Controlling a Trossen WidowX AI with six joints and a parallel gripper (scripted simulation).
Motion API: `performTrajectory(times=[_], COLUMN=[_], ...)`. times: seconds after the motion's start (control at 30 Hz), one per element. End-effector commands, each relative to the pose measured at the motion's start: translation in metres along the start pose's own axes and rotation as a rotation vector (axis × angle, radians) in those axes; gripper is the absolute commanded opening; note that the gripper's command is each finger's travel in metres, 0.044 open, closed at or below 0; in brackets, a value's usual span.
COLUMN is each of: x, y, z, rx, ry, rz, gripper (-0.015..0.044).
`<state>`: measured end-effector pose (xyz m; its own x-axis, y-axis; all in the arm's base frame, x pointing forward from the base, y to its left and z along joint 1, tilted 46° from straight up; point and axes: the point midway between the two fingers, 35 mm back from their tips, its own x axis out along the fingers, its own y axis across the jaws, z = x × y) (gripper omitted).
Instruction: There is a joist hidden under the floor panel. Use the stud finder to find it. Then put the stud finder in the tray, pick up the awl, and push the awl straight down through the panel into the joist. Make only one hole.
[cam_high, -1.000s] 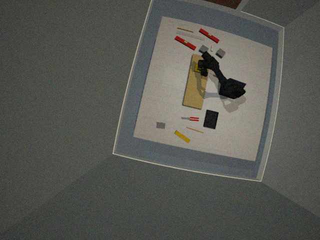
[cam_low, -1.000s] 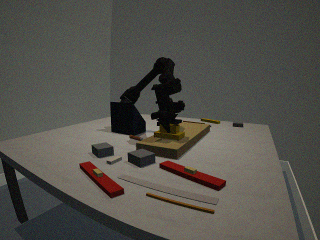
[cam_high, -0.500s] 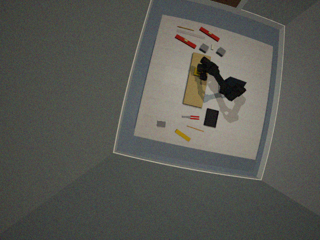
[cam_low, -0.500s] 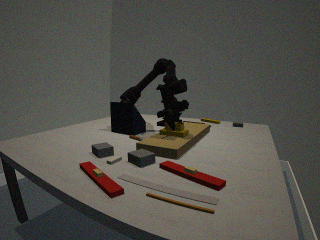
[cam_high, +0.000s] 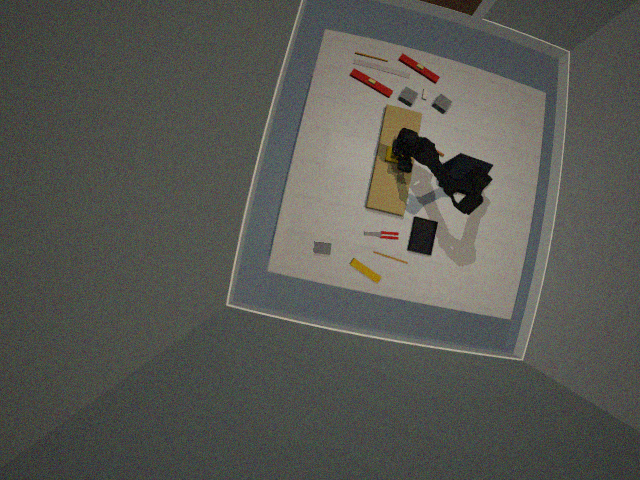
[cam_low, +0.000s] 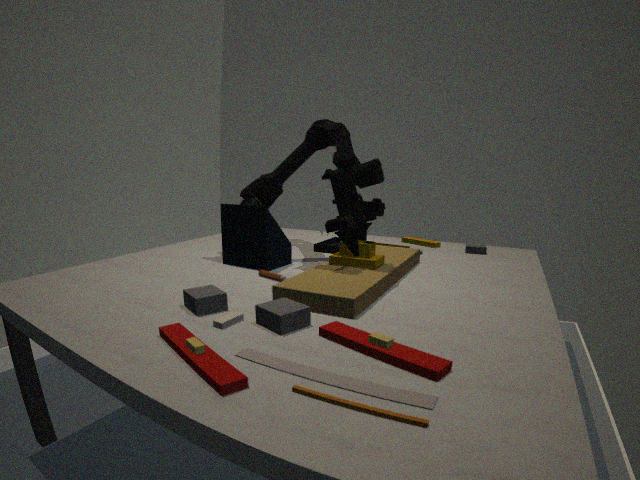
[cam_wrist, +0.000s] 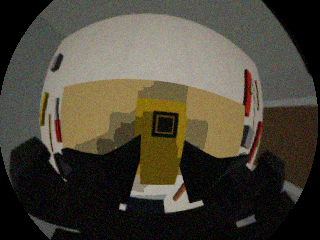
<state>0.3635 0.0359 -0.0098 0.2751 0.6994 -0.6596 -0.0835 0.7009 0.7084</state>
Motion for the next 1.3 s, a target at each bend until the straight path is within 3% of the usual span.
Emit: performTrajectory(times=[0.0, 1.27], x=[0.001, 0.0], y=[0.014, 0.148], z=[-0.001, 0.0], rx=[0.001, 0.003], ry=[0.002, 0.001], rz=[0.001, 0.008], gripper=[0.0, 0.0])
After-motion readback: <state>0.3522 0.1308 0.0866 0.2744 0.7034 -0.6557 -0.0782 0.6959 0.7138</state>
